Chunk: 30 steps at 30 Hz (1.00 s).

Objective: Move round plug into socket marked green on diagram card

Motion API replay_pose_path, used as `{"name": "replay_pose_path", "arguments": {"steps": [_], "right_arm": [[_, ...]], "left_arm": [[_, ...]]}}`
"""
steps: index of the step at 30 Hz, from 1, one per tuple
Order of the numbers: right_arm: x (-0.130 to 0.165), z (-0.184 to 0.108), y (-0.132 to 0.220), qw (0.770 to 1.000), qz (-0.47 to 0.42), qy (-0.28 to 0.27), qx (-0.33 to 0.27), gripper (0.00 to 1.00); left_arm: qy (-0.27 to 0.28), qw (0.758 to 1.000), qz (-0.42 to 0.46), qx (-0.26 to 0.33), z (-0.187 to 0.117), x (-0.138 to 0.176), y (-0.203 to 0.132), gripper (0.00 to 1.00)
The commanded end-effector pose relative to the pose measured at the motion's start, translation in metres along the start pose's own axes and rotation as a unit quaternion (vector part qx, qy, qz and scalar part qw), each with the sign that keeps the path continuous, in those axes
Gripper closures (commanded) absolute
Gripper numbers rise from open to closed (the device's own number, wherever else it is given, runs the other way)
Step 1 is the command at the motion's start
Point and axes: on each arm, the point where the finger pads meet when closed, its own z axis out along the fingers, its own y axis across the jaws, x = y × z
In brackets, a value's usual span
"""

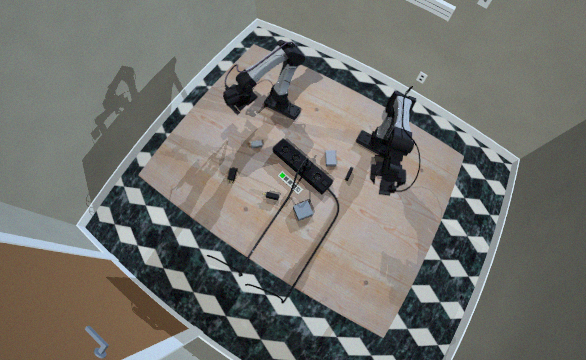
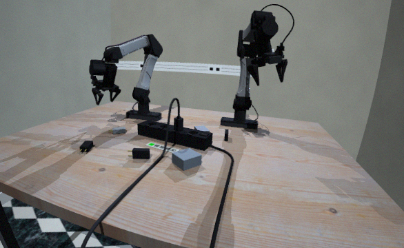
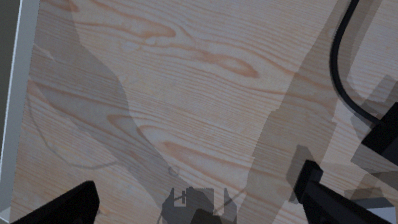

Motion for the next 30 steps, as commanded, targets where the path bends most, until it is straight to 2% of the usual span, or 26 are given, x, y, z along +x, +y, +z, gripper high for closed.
{"name": "replay_pose_path", "arguments": {"steps": [1, 9, 13, 17, 19, 22, 24, 27, 30], "right_arm": [[-0.002, -0.002, 0.002, 1.0, 0.001, -0.003, -0.006, 0.0], [0.008, -0.004, -0.001, 1.0, -0.031, -0.001, -0.007, 0.0], [0.021, -0.01, 0.002, 0.997, -0.073, -0.003, -0.024, 0.0], [0.045, -0.02, 0.011, 0.987, -0.151, -0.01, -0.058, 0.0], [0.045, -0.02, 0.011, 0.987, -0.151, -0.01, -0.058, 0.0], [0.067, -0.032, 0.023, 0.971, -0.216, -0.015, -0.098, 0.0], [0.087, -0.042, 0.032, 0.953, -0.274, -0.016, -0.127, 0.0], [0.125, -0.06, 0.045, 0.911, -0.375, -0.013, -0.172, 0.0], [0.159, -0.073, 0.052, 0.863, -0.461, -0.015, -0.206, 0.0]], "left_arm": [[-0.008, 1.0, -0.002, 0.0, -0.004, -0.001, 0.001, 0.0], [-0.037, 0.999, 0.02, 0.023, -0.004, -0.011, -0.019, 0.0], [-0.064, 0.995, 0.058, 0.051, -0.004, -0.018, -0.054, 0.0], [-0.1, 0.981, 0.129, 0.1, -0.005, -0.018, -0.116, 0.0], [-0.1, 0.981, 0.129, 0.1, -0.005, -0.018, -0.116, 0.0], [-0.117, 0.966, 0.185, 0.135, -0.007, -0.007, -0.163, 0.0], [-0.126, 0.954, 0.223, 0.158, -0.008, 0.006, -0.193, 0.0], [-0.135, 0.932, 0.278, 0.19, -0.011, 0.03, -0.234, 0.0], [-0.137, 0.914, 0.318, 0.21, -0.013, 0.052, -0.261, 0.0]]}}
